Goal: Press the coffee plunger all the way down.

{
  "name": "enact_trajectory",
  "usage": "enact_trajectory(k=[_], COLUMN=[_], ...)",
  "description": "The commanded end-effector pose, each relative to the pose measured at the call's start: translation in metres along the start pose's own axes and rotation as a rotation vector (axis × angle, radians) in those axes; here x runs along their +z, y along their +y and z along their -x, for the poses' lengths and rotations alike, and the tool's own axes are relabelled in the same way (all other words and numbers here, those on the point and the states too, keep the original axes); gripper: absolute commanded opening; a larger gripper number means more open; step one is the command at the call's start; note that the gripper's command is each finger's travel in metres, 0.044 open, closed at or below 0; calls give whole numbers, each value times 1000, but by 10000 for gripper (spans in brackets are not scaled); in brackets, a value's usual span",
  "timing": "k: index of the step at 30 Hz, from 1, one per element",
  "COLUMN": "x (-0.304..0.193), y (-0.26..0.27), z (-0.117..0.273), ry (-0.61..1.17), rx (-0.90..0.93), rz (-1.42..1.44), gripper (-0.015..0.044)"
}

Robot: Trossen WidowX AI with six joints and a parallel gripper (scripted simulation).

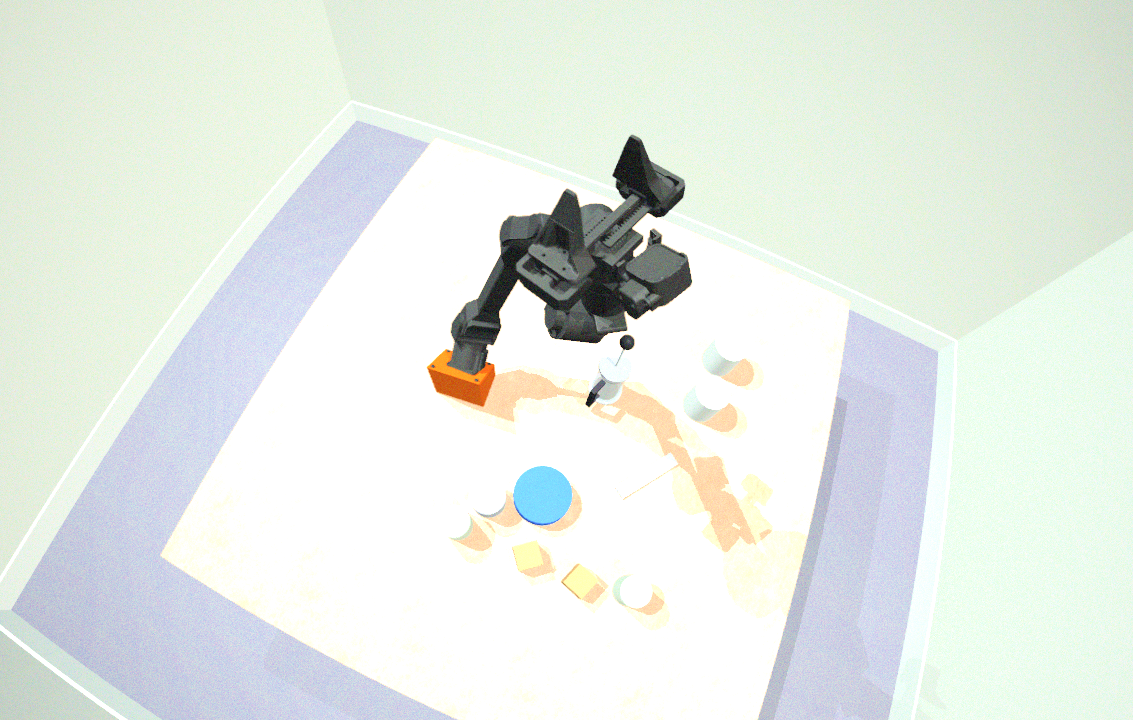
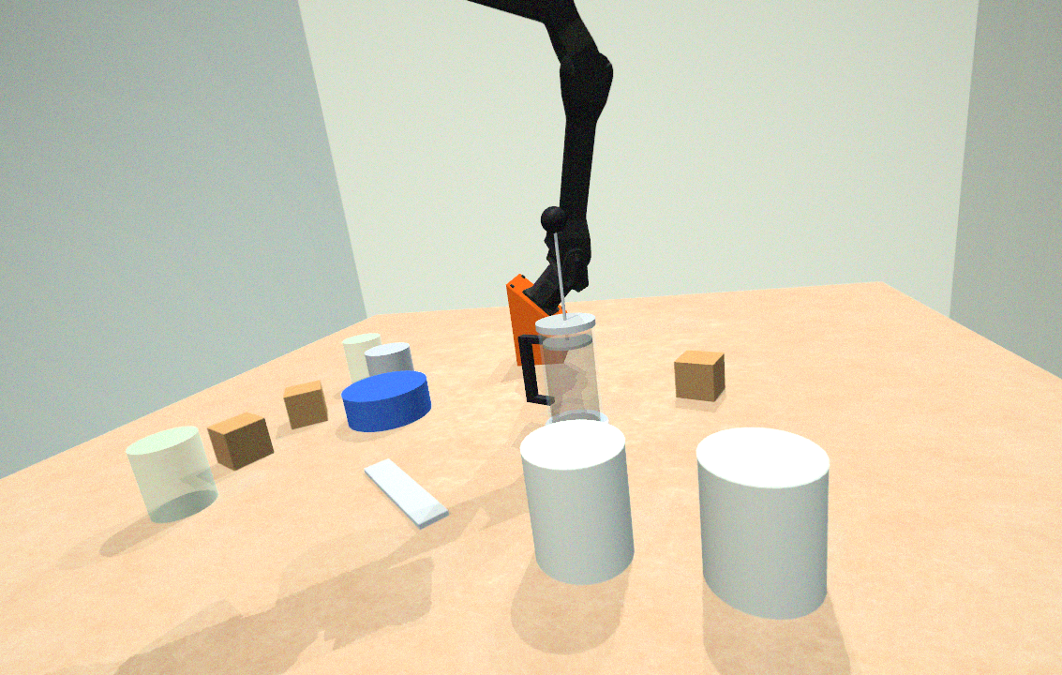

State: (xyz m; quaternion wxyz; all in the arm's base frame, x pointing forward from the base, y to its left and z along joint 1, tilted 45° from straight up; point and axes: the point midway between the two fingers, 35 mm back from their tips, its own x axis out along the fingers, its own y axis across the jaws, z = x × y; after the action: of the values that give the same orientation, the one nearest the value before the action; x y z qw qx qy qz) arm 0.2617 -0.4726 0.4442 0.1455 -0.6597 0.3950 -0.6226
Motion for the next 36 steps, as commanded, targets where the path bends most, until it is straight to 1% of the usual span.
enact_trajectory(k=[1,2,4,6,9,13,17,21,27,32,36], x=[2,6,17,34,64,95,111,113,87,49,13], y=[0,1,3,8,19,36,53,62,59,38,12], z=[0,0,2,6,23,60,113,174,267,333,374], ry=[-12,-36,-115,-235,-458,-746,-1006,-1238,-1498,-1603,-1620], rx=[1,3,12,35,97,233,428,670,1112,1527,1883], rz=[0,0,-7,-15,-43,-118,-215,-329,-529,-705,-861], gripper=[426,440,440,440,440,440,440,440,440,440,440])
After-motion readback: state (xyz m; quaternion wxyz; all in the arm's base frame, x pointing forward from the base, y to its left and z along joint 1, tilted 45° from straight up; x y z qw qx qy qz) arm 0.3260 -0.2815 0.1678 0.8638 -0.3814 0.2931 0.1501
